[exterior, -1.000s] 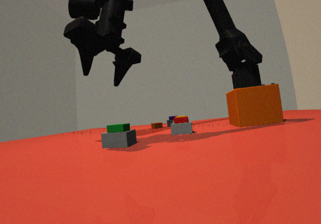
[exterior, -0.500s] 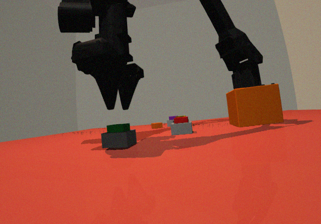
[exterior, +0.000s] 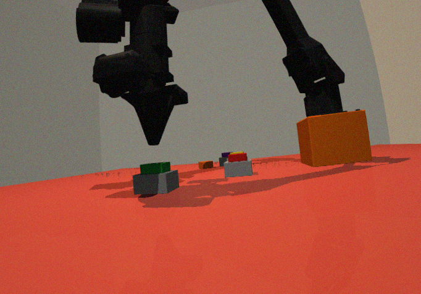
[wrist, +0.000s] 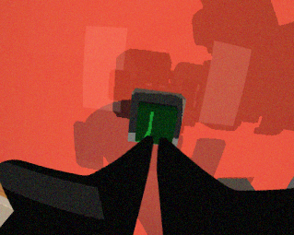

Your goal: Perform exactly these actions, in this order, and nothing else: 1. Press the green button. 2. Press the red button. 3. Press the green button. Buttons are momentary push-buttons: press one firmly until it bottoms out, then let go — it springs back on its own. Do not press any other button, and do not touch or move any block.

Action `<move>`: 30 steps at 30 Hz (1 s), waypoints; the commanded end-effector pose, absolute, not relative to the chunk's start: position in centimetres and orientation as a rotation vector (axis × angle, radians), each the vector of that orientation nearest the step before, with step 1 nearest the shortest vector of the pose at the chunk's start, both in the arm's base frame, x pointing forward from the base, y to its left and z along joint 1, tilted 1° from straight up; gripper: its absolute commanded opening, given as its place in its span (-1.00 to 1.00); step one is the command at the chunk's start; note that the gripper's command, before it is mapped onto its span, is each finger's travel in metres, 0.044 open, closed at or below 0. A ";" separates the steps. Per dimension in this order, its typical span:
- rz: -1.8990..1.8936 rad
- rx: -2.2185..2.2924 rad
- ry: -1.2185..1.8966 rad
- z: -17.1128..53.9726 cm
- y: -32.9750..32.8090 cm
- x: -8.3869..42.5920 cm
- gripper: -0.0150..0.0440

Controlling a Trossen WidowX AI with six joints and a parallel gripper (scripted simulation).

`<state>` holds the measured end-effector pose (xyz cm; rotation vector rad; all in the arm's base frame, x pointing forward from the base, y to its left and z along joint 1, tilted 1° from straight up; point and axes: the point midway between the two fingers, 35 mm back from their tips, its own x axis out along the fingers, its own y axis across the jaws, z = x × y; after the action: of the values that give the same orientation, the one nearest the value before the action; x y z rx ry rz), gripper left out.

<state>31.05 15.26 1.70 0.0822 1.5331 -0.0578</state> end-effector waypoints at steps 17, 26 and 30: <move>-0.056 0.076 1.533 -1.3 15.2 31.2 -0.42; -0.056 0.076 1.533 -1.7 15.2 31.2 -0.42; -0.056 0.076 1.533 -1.7 15.2 31.2 -0.42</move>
<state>31.30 15.36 -1.56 0.0838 1.5287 -0.0557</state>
